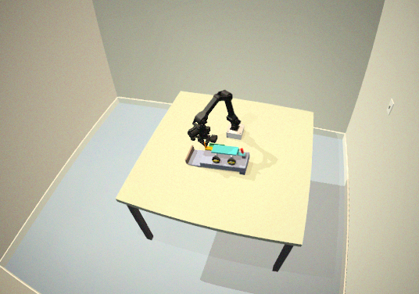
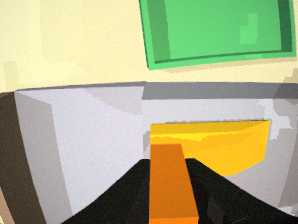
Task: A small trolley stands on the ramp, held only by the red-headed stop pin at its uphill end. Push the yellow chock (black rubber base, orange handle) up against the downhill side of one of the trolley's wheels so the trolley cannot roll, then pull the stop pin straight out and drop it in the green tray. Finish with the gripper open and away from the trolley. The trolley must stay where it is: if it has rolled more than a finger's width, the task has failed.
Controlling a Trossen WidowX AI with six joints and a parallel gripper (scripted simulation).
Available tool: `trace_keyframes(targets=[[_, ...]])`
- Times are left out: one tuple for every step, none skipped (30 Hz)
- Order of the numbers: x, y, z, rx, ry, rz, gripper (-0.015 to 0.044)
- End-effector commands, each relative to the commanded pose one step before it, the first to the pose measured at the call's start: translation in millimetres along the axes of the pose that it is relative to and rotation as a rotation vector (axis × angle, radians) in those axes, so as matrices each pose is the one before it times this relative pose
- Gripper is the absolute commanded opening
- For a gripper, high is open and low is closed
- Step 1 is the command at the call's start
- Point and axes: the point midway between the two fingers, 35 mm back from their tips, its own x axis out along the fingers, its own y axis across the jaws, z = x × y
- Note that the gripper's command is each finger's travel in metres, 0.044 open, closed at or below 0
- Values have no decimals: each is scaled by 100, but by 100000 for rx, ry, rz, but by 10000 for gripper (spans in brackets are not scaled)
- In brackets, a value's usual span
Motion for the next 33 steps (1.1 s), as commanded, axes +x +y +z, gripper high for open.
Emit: trace_keyframes(targets=[[847, -235, 128, 565, -290, -652, 0], [0, 0, 0, 0, 0, 0, 0], [-19, -20, -3, 0, 0, -1, 0], [-32, -47, -5, 0, 1, -3, 0], [-33, -64, -4, 0, 1, -4, 0], [-36, -89, -5, 0, 1, -6, 0], [-33, -97, -6, 0, 1, -7, 0], [-36, -119, -6, 0, 1, -8, 0], [-30, -112, -4, 0, 1, -8, 0], [-23, -91, -4, 0, 1, -7, 0], [-19, -80, -7, 0, 1, -6, 0], [-17, -78, -10, 0, 1, -6, 0], [-17, -81, -12, 0, 1, -6, 0], [-17, -84, -15, 0, 1, -6, 0], [-17, -84, -16, 0, 1, -6, 0], [-16, -83, -16, 0, 1, -6, 0], [-15, -81, -17, 0, 1, -6, 0], [-14, -81, -14, 0, 1, -6, 0], [-13, -82, -11, 0, 1, -6, 0], [-13, -84, -10, 0, 1, -6, 0], [-12, -84, -11, 0, 1, -6, 0], [-12, -84, -11, 0, 1, -6, 0], [-12, -84, -11, 0, 1, -6, 0], [-12, -84, -10, 0, 1, -6, 0], [-12, -84, -11, 0, 1, -6, 0], [-12, -84, -11, 0, 1, -6, 0], [-11, -84, -10, 0, 1, -6, 0], [-11, -84, -10, 0, 1, -6, 0], [-11, -84, -10, 0, 1, -6, 0], [-11, -84, -10, 0, 1, -6, 0], [-11, -84, -10, 0, 1, -6, 0], [-10, -84, -10, 0, 1, -6, 0], [-10, -84, -10, 0, 1, -6, 0]])
